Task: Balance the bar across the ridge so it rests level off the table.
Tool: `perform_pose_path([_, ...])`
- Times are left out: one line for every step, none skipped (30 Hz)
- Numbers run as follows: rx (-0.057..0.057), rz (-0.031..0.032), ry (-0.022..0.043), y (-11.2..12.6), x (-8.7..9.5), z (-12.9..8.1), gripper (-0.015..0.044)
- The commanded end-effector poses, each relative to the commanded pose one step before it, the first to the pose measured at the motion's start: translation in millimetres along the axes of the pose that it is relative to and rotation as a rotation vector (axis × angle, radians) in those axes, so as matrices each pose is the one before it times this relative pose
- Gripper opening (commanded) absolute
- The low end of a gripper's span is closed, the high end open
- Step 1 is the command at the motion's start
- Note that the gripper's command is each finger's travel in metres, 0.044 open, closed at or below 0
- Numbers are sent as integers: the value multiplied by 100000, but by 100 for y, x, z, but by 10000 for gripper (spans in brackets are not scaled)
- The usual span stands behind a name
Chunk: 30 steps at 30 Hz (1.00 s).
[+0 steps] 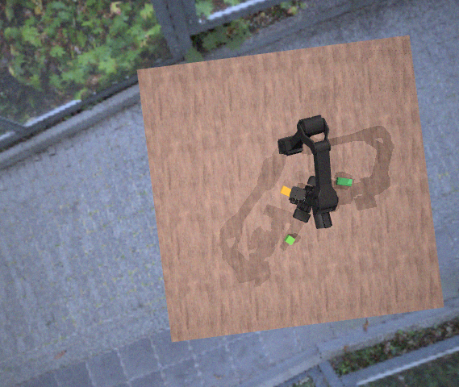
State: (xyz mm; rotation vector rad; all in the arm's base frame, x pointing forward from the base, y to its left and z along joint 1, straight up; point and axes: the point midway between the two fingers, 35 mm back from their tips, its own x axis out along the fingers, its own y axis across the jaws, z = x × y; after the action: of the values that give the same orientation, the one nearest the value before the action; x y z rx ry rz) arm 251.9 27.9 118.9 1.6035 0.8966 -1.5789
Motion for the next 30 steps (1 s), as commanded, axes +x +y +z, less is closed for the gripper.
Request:
perform_pose_path([566,360,500,12,-46,-54,0])
perform_pose_path([0,0,0,-1,8,-1,0])
perform_pose_path([0,0,0,1,17,-1,0])
perform_pose_path([0,0,0,0,0,0,0])
perform_pose_path([0,0,0,0,8,0,0])
perform_pose_path([0,0,0,0,8,0,0])
perform_pose_path([0,0,0,0,17,-1,0])
perform_pose_path([0,0,0,0,0,0,0])
perform_pose_path([0,0,0,0,8,0,0])
perform_pose_path([0,0,0,0,8,0,0])
perform_pose_path([0,0,0,0,17,-1,0])
perform_pose_path([0,0,0,0,0,0,0])
perform_pose_path([0,0,0,-1,8,0,0])
perform_pose_path([0,0,0,-1,8,0,0])
perform_pose_path([0,0,0,1,17,-1,0])
perform_pose_path([0,0,0,0,0,0,0])
perform_pose_path([0,0,0,0,8,0,0])
perform_pose_path([0,0,0,0,8,0,0])
perform_pose_path([0,0,0,1,17,-1,0])
perform_pose_path([0,0,0,0,0,0,0])
perform_pose_path([0,0,0,0,8,0,0])
perform_pose_path([0,0,0,0,8,0,0])
perform_pose_path([0,0,0,-1,17,-1,0])
perform_pose_path([0,0,0,0,0,0,0])
perform_pose_path([0,0,0,1,8,0,0])
perform_pose_path([0,0,0,1,8,0,0])
perform_pose_path([0,0,0,-2,17,1,0])
perform_pose_path([0,0,0,0,0,0,0])
perform_pose_path([0,0,0,-1,8,1,0])
perform_pose_path([0,0,0,-1,8,1,0])
